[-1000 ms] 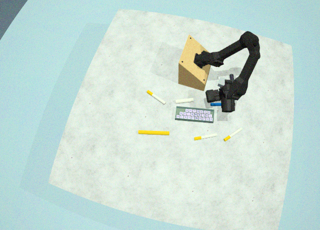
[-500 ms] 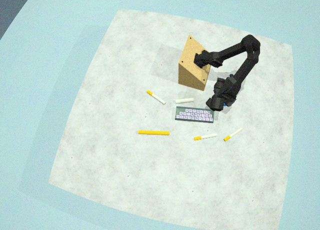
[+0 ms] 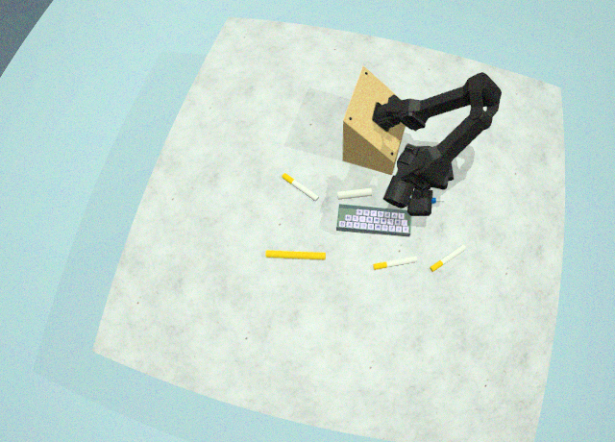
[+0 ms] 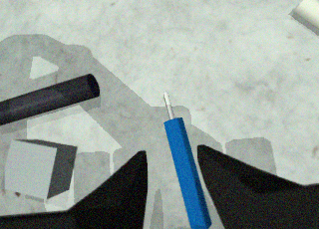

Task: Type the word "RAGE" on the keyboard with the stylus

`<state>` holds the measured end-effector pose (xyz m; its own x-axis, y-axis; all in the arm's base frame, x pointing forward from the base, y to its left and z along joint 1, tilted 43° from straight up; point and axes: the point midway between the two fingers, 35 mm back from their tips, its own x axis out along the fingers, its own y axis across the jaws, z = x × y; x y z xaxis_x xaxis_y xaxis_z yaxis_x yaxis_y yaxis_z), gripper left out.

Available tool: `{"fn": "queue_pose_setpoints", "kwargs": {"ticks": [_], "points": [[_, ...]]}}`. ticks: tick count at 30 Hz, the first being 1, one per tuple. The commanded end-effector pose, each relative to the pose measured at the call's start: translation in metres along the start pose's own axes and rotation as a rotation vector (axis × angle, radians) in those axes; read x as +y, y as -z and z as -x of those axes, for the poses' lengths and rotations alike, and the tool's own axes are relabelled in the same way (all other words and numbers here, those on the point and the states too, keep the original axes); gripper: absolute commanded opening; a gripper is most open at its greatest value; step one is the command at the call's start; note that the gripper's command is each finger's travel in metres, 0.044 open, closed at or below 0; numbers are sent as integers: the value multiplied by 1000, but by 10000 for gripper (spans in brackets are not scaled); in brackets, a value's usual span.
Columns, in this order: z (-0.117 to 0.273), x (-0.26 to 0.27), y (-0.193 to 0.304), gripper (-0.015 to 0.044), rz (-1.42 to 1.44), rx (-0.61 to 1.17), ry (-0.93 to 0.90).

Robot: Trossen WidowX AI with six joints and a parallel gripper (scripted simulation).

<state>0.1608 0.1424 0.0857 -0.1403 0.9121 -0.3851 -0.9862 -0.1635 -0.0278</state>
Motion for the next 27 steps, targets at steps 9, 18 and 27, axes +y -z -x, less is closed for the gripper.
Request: {"fn": "queue_pose_setpoints", "kwargs": {"ticks": [9, 18, 27], "points": [[3, -2, 1, 150, 199, -74, 56], [-4, -2, 6, 150, 199, -74, 56], [-11, -3, 9, 150, 199, -74, 56]]}}
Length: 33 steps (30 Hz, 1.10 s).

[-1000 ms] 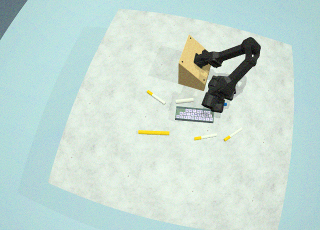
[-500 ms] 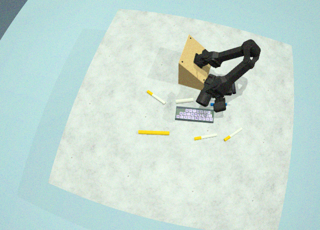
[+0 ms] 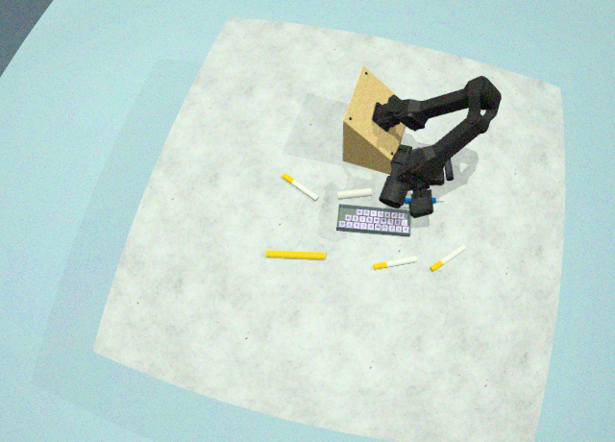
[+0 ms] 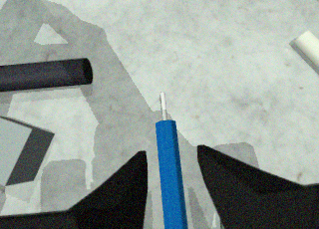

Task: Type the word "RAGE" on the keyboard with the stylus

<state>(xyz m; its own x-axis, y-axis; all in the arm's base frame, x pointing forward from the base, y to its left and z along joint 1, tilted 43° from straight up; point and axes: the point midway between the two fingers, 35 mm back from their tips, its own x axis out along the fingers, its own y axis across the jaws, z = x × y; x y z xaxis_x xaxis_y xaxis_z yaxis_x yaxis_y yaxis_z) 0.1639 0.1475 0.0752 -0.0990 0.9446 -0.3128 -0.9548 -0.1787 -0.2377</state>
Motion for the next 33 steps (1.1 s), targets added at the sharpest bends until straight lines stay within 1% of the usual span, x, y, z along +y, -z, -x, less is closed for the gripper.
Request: {"fn": "queue_pose_setpoints", "kwargs": {"ticks": [1, 33], "points": [[-4, 1, 2, 150, -6, -4, 1], [-30, 0, 16, 150, -7, -5, 1]]}}
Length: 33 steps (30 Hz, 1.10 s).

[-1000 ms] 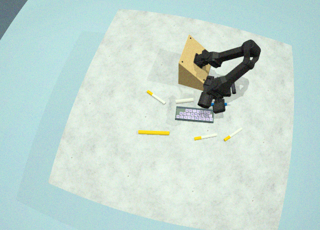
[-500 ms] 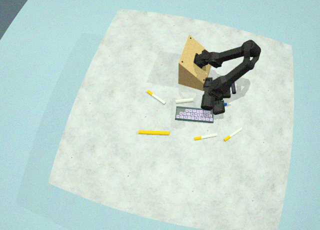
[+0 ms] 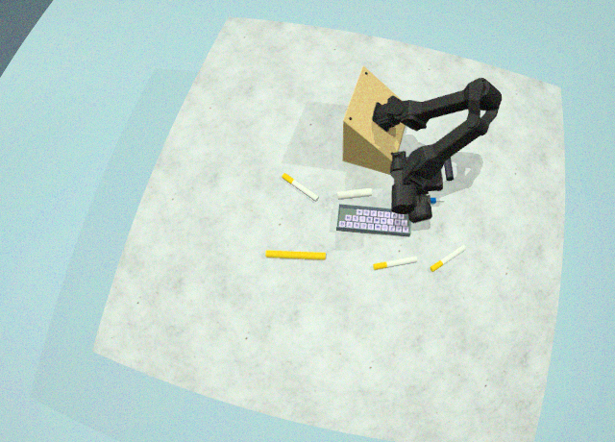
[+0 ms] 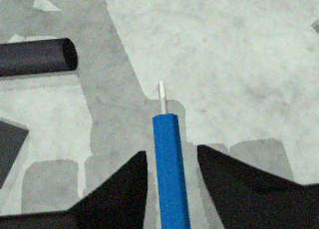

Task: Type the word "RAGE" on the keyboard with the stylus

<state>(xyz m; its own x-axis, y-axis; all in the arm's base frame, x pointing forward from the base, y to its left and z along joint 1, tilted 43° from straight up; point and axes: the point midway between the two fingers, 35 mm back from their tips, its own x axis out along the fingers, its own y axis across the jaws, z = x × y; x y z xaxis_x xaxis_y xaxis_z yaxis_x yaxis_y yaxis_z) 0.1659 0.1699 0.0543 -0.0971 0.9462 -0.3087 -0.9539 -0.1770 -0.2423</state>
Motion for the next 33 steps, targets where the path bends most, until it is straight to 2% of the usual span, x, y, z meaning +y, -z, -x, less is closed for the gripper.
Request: {"fn": "queue_pose_setpoints", "kwargs": {"ticks": [1, 23, 28, 33], "points": [[-3, 1, 2, 150, -11, -2, -2], [-13, 1, 8, 150, -11, -2, -2], [-12, 1, 6, 19, -2, -6, -1], [-12, 1, 6, 0, -2, -6, -1]]}}
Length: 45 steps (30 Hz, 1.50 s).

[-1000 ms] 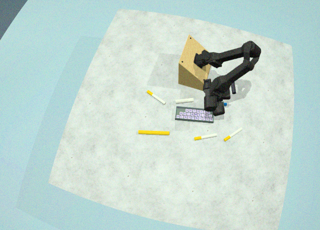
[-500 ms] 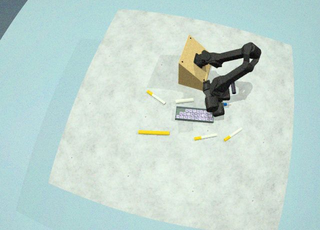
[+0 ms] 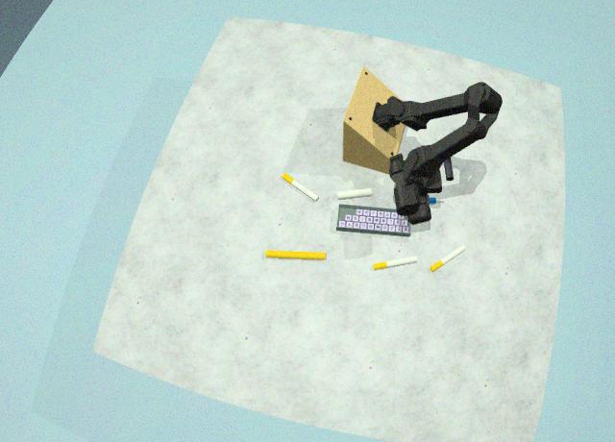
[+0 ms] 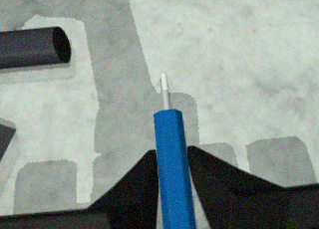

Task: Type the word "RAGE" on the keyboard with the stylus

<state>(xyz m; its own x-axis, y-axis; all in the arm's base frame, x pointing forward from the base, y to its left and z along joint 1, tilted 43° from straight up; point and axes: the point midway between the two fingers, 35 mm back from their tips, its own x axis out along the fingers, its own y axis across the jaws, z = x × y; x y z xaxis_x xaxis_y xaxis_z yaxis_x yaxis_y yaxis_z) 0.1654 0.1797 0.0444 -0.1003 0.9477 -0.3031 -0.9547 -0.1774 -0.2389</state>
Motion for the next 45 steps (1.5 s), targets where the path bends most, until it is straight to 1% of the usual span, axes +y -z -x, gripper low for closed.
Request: {"fn": "queue_pose_setpoints", "kwargs": {"ticks": [1, 9, 30, 36, 45], "points": [[0, 0, 0, 0, 1, 1, 0], [4, 0, 0, 0, 1, 6, 0], [42, -1, -24, 0, 1, 3, -1], [41, 0, -22, 0, -14, 6, -6], [42, -8, -9, 0, -191, 196, -154]]}}
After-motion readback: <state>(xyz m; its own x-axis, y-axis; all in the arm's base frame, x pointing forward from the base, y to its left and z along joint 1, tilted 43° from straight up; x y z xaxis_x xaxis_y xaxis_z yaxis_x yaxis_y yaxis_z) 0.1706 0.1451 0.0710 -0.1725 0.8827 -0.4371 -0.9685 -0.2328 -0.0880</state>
